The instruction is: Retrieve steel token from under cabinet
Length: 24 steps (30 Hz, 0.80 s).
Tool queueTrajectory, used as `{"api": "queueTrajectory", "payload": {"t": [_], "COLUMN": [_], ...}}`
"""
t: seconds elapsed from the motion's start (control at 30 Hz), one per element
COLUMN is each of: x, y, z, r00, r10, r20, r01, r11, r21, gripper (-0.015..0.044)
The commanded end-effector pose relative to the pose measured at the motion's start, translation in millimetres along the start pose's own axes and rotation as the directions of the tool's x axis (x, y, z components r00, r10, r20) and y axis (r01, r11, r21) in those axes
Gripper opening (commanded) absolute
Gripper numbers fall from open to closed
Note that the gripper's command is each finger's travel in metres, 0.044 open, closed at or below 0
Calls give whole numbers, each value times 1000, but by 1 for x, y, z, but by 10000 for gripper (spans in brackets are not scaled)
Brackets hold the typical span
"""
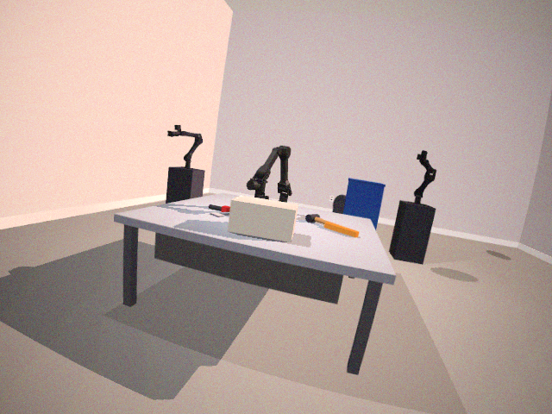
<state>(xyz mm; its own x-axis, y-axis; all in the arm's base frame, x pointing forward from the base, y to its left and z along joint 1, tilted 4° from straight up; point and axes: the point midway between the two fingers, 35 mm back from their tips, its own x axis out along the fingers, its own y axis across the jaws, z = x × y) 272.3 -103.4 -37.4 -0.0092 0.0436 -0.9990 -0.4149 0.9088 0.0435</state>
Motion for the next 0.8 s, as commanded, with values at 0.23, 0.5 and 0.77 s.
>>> {"api": "queueTrajectory", "payload": {"t": [0.23, 0.5, 0.77], "x": [1, 1, -1], "y": [-1, -2, -3], "z": [-22, -30, -32], "r00": [1000, 1000, 1000], "r10": [2, 2, 1], "r20": [-5, -5, -4], "r01": [-2, -2, -1], "r11": [1000, 1000, 1000], "r21": [0, 0, 2], "gripper": [0, 0, 0]}}
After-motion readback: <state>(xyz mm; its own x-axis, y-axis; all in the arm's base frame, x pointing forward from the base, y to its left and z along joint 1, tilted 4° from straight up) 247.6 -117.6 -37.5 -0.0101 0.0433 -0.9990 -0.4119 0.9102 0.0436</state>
